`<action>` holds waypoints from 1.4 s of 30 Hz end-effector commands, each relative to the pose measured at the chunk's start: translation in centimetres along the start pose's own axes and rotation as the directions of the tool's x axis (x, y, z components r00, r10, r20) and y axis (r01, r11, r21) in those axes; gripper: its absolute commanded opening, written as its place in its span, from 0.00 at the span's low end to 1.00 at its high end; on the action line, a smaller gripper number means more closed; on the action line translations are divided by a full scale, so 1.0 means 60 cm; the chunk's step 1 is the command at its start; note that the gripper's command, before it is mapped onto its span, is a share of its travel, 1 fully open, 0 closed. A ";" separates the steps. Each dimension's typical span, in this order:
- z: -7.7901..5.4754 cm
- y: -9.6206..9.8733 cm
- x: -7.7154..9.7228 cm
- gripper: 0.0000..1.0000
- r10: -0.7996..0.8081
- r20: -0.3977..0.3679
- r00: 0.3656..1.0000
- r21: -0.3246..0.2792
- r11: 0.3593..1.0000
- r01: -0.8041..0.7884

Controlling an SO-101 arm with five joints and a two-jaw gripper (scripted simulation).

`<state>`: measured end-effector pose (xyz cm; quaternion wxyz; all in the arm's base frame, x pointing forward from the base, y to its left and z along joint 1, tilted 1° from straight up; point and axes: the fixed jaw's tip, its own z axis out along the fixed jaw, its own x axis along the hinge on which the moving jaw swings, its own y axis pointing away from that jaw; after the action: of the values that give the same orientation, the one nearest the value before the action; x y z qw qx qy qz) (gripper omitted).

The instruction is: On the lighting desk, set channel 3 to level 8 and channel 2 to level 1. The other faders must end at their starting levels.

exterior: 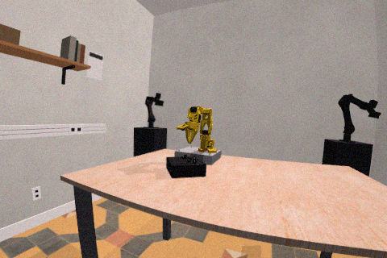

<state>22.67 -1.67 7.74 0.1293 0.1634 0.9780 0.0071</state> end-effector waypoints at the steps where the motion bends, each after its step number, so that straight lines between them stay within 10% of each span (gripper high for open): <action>1: -0.002 0.000 0.005 0.00 -0.140 -0.045 0.989 0.002 0.990 0.140; 28: -0.017 -0.011 0.031 0.00 -0.778 -0.171 0.604 -0.138 0.626 0.767; 42: -0.020 -0.013 0.034 0.00 -0.828 -0.173 0.533 -0.166 0.558 0.813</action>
<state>20.36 -1.63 8.43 0.0164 -0.3161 0.9485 -0.0082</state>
